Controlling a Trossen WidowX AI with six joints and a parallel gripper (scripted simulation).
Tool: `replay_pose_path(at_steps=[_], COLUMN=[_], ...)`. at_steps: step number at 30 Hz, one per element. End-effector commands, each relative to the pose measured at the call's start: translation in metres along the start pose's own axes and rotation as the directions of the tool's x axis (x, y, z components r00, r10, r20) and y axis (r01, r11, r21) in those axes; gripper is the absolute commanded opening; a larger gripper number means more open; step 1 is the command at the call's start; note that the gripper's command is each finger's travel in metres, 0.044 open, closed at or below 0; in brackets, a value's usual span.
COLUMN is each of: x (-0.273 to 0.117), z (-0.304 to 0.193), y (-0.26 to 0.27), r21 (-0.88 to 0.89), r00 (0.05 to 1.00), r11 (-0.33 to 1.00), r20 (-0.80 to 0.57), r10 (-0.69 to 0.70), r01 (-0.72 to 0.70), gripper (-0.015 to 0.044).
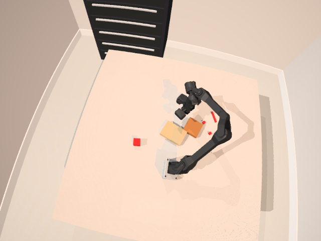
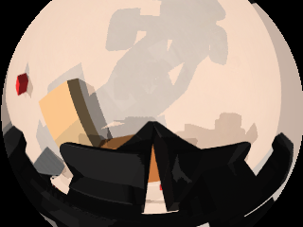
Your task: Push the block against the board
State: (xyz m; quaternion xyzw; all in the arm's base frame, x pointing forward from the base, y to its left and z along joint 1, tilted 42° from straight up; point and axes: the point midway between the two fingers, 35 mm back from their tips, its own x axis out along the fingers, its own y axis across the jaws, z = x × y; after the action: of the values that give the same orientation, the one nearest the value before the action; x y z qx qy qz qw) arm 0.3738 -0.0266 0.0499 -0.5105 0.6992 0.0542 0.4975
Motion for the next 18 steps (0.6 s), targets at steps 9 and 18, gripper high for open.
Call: replay_pose_path(at_steps=[9,18], x=[-0.002,-0.002], z=[-0.024,-0.042], y=[-0.021,-0.034], r21=[0.390,0.646], r00=[1.000,1.000], r11=[0.921,0.764], r20=[0.005,0.004], r10=[-0.003,-0.004], r01=[0.001,0.001], gripper=[0.0000,0.0000])
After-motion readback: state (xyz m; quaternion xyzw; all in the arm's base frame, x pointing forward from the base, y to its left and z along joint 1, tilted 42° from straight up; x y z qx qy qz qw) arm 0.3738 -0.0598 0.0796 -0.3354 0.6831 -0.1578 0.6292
